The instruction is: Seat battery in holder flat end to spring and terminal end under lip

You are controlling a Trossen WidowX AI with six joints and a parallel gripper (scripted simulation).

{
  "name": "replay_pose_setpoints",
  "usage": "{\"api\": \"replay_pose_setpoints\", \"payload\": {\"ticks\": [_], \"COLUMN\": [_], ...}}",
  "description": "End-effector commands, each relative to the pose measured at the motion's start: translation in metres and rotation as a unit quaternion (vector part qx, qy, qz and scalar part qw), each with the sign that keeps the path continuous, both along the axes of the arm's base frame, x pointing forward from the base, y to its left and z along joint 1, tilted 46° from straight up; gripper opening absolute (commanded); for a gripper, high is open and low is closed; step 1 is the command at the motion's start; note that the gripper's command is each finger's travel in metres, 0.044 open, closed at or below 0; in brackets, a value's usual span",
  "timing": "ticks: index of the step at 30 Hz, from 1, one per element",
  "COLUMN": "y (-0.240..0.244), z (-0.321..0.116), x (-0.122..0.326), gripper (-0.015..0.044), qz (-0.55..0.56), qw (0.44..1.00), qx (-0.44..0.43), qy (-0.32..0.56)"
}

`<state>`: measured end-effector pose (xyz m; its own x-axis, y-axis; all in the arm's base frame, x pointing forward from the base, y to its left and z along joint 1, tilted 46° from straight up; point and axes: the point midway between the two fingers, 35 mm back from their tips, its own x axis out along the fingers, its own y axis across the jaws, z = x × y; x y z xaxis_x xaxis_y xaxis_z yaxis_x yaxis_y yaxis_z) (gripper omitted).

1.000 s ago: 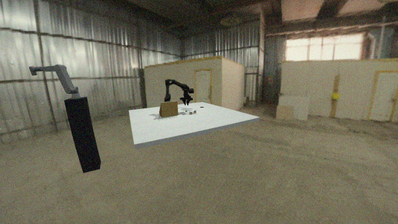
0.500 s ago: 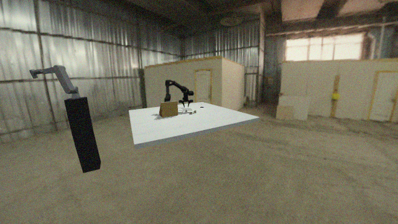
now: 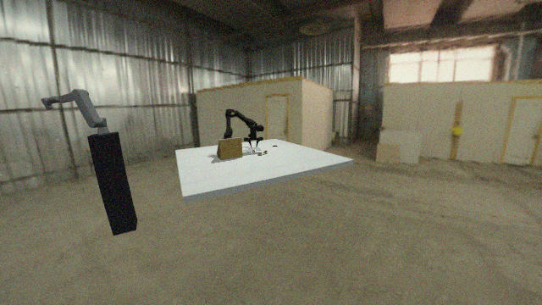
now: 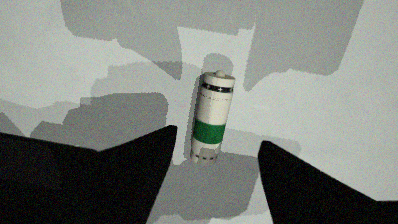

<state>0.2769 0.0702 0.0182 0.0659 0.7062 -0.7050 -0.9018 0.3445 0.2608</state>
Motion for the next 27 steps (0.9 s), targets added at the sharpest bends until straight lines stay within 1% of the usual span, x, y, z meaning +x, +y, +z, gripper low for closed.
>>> {"api": "replay_pose_setpoints", "payload": {"ticks": [1, 21, 25, 27], "y": [0.006, 0.028, 0.028, 0.028], "z": [-0.006, -0.027, -0.027, -0.027], "x": [-0.002, -0.001, -0.001, -0.001], "gripper": [0.0227, 0.0227, 0.0122, 0.0109], "qz": [0.0, 0.0, 0.0, 0.0], "qw": [1.0, 1.0, 1.0, 1.0], "qx": [0.004, 0.005, 0.005, 0.005], "qy": [0.006, 0.006, 0.006, 0.006]}}
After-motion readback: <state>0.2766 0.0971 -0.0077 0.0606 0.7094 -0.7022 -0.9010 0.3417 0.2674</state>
